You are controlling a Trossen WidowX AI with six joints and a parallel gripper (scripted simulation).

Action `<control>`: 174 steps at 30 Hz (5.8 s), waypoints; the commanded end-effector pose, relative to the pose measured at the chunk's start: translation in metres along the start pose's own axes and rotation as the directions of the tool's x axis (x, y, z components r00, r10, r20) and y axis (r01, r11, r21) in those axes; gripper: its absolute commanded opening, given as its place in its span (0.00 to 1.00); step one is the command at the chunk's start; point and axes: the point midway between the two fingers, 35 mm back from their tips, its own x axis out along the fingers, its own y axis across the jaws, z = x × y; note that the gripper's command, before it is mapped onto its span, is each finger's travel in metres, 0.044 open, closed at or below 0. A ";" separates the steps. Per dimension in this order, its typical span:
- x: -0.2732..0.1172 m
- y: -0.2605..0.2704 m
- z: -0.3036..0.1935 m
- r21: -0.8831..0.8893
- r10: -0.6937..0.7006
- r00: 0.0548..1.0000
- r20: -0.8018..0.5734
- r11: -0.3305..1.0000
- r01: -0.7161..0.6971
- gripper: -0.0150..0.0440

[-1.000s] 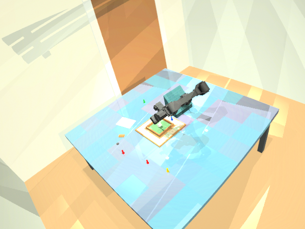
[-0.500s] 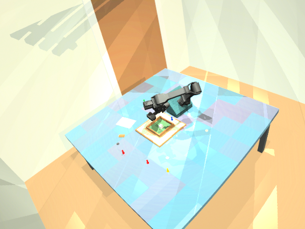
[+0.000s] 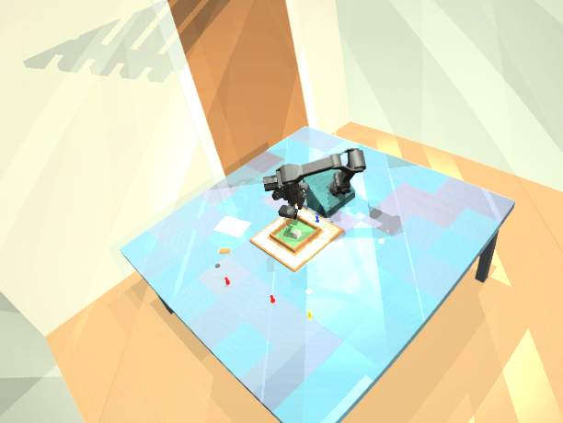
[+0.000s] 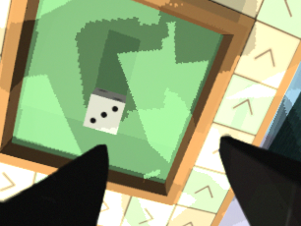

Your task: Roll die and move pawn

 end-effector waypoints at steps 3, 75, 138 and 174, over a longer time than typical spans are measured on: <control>0.011 -0.032 -0.022 -0.490 0.017 1.000 -0.024 0.871 -0.026 0.59; 0.081 -0.065 -0.053 -0.919 0.048 0.998 -0.044 0.390 -0.059 0.25; 0.043 -0.118 0.074 -0.920 0.045 0.998 -0.035 0.389 -0.049 0.25; 0.076 -0.115 0.076 -0.923 0.045 0.999 -0.028 0.383 -0.043 0.74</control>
